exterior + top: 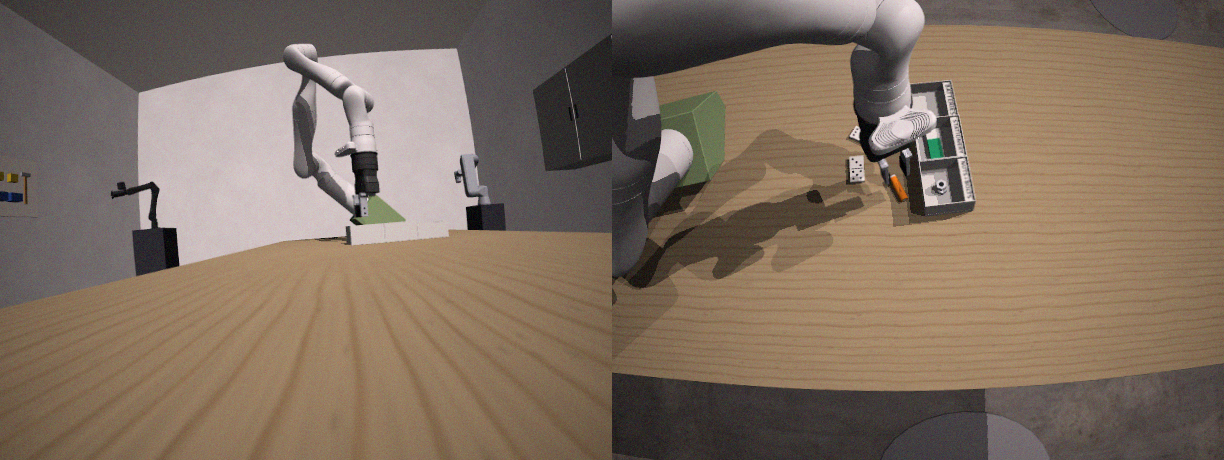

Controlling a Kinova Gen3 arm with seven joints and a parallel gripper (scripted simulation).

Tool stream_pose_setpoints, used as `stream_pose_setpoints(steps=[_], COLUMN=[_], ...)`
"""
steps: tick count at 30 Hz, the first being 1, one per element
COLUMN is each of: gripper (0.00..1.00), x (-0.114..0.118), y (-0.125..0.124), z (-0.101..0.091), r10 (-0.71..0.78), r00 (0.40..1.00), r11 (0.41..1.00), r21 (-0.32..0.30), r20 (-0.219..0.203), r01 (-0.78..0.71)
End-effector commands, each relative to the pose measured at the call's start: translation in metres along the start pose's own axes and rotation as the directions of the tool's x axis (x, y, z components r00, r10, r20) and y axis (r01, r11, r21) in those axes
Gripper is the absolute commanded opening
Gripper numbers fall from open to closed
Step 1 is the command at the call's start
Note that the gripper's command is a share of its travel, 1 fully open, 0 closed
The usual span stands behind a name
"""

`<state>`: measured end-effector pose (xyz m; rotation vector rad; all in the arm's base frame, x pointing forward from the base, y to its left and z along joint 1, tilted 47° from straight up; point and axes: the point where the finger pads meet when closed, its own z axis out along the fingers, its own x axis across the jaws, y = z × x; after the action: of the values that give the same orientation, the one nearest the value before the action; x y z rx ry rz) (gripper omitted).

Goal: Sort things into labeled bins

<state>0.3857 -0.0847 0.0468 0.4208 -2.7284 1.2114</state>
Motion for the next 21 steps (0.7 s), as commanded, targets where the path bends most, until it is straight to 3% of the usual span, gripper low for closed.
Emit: stream_pose_setpoints(steps=[1, 21], gripper=[0.60, 0.60], x=[-0.0009, -0.0033], y=[0.0009, 0.0018], z=[-0.0078, -0.0079], r10=[0.001, 0.001], r00=[1.000, 1.000], r11=[1.000, 1.000], r21=[-0.010, -0.010], r20=[0.017, 0.017], r01=[0.000, 0.000])
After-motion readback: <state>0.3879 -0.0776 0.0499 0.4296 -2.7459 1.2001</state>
